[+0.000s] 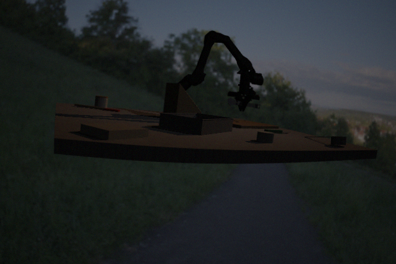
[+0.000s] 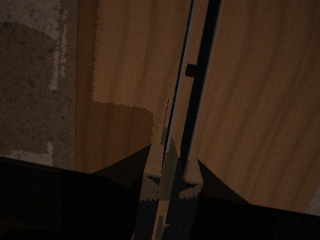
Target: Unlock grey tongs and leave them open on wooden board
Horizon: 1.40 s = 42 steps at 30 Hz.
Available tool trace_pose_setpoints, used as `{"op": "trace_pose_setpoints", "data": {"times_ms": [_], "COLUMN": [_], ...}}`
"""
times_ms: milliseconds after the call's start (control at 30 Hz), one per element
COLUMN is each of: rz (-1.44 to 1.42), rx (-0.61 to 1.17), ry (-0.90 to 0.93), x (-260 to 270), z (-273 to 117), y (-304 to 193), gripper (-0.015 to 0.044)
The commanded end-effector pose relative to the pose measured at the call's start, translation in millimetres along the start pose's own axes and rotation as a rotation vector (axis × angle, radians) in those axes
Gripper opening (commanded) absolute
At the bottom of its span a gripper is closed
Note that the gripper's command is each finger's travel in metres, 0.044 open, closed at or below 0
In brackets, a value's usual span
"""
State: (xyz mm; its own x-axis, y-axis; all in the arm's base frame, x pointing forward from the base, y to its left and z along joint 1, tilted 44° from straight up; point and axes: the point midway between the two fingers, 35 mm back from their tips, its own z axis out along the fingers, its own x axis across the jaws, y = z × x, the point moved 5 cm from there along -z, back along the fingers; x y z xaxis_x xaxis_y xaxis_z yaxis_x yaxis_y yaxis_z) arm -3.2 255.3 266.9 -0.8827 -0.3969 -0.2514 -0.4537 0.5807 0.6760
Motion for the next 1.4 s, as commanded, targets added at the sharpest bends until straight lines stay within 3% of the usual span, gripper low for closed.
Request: {"op": "trace_pose_setpoints", "data": {"times_ms": [0, 633, 1367], "rz": [0.007, 0.008, 0.002], "rx": [0.007, 0.006, 0.003], "ry": [0.0, 0.001, 0.003], "x": [1, 4, 4], "z": [8, 29, 28], "y": [-2, -5, -4], "gripper": [-0.015, -0.015, 0.0427]}}
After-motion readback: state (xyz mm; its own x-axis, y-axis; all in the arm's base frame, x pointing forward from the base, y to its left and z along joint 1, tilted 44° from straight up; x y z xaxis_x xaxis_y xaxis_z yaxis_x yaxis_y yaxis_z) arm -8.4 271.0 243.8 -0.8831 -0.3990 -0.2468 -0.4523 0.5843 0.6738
